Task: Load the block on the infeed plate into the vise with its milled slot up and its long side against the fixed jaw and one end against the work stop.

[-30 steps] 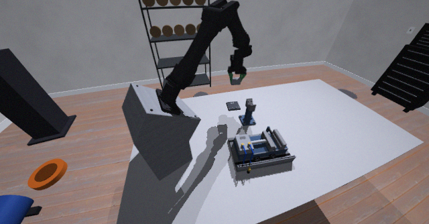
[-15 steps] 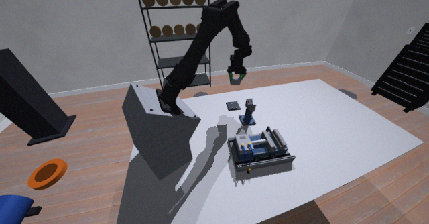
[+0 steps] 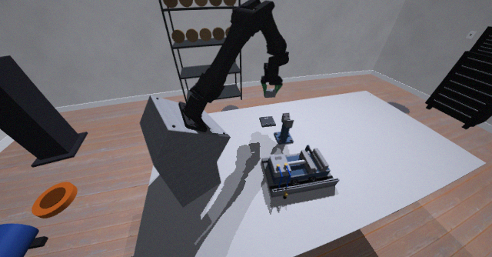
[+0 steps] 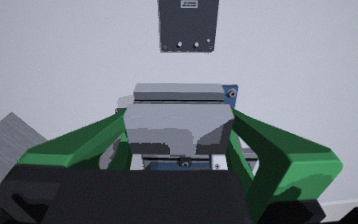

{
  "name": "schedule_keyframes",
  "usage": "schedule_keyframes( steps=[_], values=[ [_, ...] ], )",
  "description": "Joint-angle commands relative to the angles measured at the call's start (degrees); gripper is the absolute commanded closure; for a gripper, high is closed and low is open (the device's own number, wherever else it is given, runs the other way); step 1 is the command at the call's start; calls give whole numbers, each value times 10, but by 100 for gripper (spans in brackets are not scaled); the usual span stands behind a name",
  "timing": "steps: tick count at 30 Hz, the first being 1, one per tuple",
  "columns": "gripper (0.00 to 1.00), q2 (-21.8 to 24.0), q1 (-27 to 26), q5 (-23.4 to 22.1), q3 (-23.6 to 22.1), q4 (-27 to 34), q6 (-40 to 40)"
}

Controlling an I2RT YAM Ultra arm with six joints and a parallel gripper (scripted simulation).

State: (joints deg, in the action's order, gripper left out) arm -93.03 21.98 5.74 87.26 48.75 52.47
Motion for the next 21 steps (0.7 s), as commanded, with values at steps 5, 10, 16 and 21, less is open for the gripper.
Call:
schedule_keyframes(
  steps=[5,10,16,21],
  values=[
    [100,27,8,-1,22,5,-4],
    [100,27,8,-1,22,5,-4],
    [100,27,8,-2,22,5,-3],
    [100,27,-3,-5,21,4,4]
  ],
)
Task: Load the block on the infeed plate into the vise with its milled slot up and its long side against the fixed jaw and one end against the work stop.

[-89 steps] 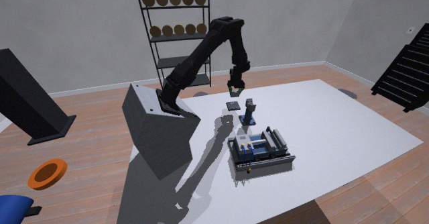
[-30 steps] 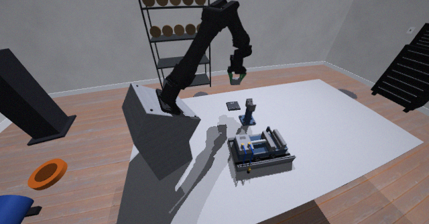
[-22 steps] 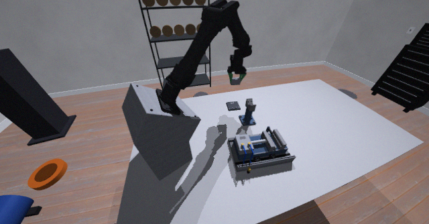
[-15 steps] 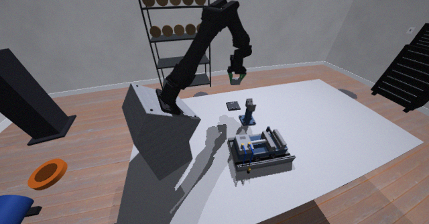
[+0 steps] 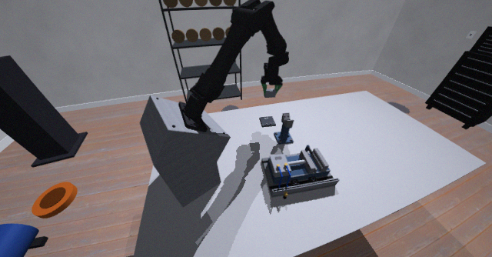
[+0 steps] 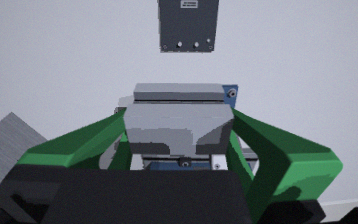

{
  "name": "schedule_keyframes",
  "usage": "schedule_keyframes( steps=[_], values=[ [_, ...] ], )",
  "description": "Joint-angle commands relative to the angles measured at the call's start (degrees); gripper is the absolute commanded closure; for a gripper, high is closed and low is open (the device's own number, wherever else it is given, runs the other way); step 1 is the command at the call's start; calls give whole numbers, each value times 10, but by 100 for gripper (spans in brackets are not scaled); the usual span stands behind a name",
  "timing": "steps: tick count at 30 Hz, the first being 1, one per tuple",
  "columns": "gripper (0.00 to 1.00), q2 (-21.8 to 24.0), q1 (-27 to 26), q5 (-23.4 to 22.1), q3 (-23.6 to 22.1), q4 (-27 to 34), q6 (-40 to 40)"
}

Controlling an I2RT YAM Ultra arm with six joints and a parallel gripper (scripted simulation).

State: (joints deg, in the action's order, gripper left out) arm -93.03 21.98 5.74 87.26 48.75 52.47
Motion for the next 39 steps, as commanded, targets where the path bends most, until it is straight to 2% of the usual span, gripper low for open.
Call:
schedule_keyframes(
  steps=[1,19,26,36,37,39],
  values=[
    [100,27,-3,-5,21,4,4],
    [100,30,-41,-25,15,-6,36],
    [100,29,-73,-45,-12,-8,63],
    [100,31,-118,-72,-19,-7,101],
    [100,34,-124,-76,1,-6,107],
    [100,34,-136,-82,-11,-13,117]
  ],
)
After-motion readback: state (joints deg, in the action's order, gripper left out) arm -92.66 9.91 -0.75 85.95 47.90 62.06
